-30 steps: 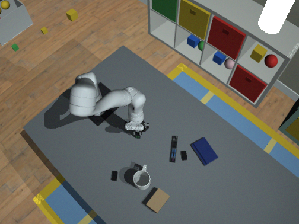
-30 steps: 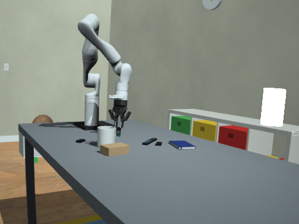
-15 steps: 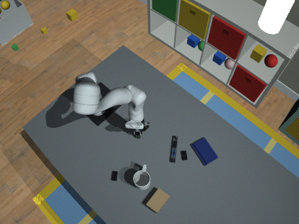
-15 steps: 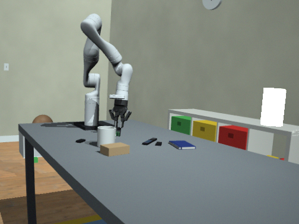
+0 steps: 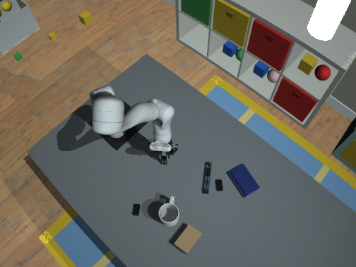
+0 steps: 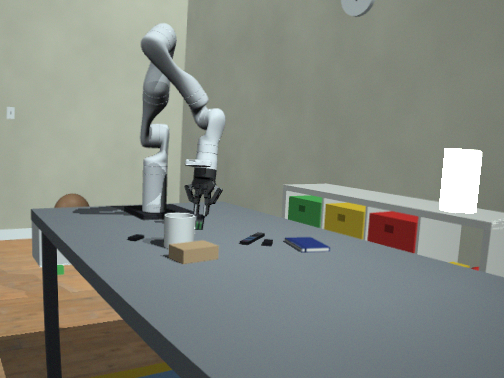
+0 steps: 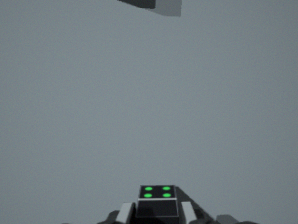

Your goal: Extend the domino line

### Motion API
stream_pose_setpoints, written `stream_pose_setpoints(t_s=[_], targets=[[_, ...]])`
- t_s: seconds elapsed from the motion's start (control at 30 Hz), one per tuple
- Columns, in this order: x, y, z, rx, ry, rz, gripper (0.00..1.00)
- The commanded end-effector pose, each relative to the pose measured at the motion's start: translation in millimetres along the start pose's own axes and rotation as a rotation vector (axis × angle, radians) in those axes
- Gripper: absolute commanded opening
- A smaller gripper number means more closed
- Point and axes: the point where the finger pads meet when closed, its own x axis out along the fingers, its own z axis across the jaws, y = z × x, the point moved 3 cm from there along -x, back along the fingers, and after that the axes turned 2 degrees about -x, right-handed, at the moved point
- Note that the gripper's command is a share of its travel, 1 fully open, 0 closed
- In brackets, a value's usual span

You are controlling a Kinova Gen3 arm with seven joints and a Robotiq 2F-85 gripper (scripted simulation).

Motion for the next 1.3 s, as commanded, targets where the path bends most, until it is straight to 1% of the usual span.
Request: stream_pose_setpoints(t_s=[0.0,0.3,1.27], targets=[[1.4,-4.6,-0.3,-0.008,-0.001,0.004,0.33],[3.6,-14.1,-0.5,-0.008,-0.001,0.005,0.33],[14.3,-31.8,-0.8,-0.008,-0.002,0.005,0.33]])
